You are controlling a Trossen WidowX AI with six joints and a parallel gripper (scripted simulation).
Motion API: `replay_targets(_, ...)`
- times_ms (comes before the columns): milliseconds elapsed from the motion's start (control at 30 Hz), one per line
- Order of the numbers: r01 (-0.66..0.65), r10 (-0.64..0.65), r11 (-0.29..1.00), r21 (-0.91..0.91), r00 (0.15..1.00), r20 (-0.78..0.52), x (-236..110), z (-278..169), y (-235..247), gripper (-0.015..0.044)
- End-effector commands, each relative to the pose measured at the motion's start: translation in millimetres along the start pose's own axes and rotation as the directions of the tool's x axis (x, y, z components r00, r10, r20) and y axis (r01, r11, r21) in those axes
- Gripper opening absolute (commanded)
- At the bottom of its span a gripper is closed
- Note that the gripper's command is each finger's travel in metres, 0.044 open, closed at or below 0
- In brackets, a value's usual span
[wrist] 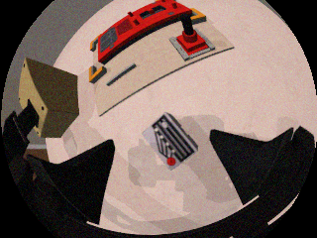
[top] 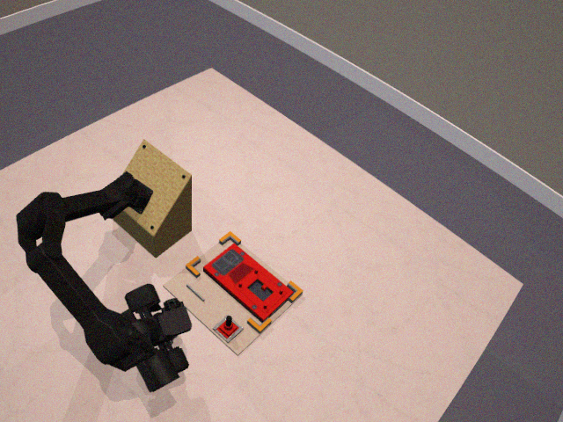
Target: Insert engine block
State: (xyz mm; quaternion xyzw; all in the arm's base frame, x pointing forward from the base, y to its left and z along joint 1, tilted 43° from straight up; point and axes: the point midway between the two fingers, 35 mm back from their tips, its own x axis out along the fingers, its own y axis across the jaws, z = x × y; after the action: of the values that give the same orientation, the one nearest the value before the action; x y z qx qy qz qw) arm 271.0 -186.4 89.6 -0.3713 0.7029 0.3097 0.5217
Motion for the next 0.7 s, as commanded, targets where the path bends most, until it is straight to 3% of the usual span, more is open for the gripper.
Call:
replay_targets(0,0.027,-0.023,0.991,0.129,0.999,-0.027,-1.4,0.6,1.1,0.044)
replay_targets(333,0.1,-0.068,0.896,0.433,0.994,-0.088,-1.3,3.3,2.7,0.044)
replay_targets(667,0.185,-0.115,0.702,0.687,0.982,-0.147,-1.6,6.0,4.5,0.044)
